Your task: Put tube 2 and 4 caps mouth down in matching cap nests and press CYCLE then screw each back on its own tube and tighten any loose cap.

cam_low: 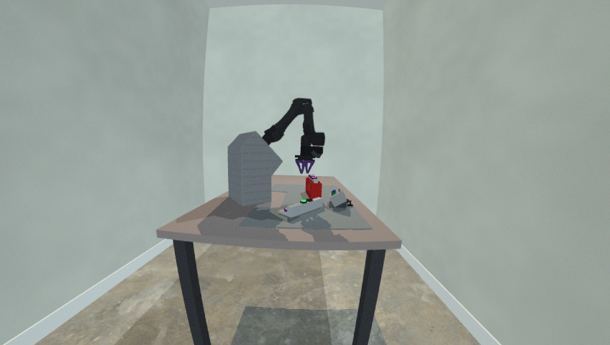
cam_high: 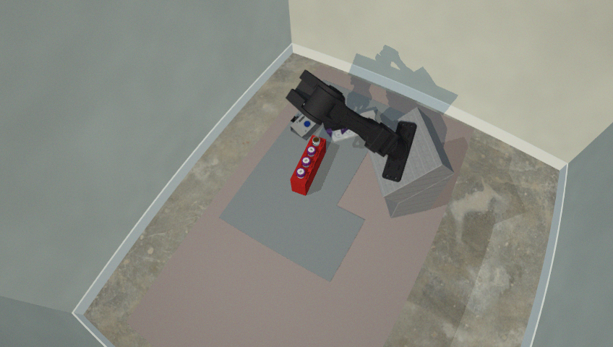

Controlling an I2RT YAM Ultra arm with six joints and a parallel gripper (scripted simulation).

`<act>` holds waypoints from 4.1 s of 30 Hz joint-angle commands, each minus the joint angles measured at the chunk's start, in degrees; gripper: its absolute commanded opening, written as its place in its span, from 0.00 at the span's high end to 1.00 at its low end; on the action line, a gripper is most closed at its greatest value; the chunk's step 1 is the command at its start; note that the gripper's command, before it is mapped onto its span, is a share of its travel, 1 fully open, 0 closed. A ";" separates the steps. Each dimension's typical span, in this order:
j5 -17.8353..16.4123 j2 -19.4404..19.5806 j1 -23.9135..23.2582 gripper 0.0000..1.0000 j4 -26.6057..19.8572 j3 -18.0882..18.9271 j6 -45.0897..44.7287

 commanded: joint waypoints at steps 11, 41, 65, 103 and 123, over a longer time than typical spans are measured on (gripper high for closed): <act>-5.60 21.22 -18.73 0.53 -0.86 7.94 -26.66; -5.18 47.56 -34.10 0.53 -10.94 30.29 -47.47; -5.87 56.42 -25.97 0.53 6.11 29.57 -36.43; -5.54 66.25 -18.26 0.53 19.67 32.98 -25.90; -5.47 66.91 -17.59 0.53 21.12 32.80 -24.99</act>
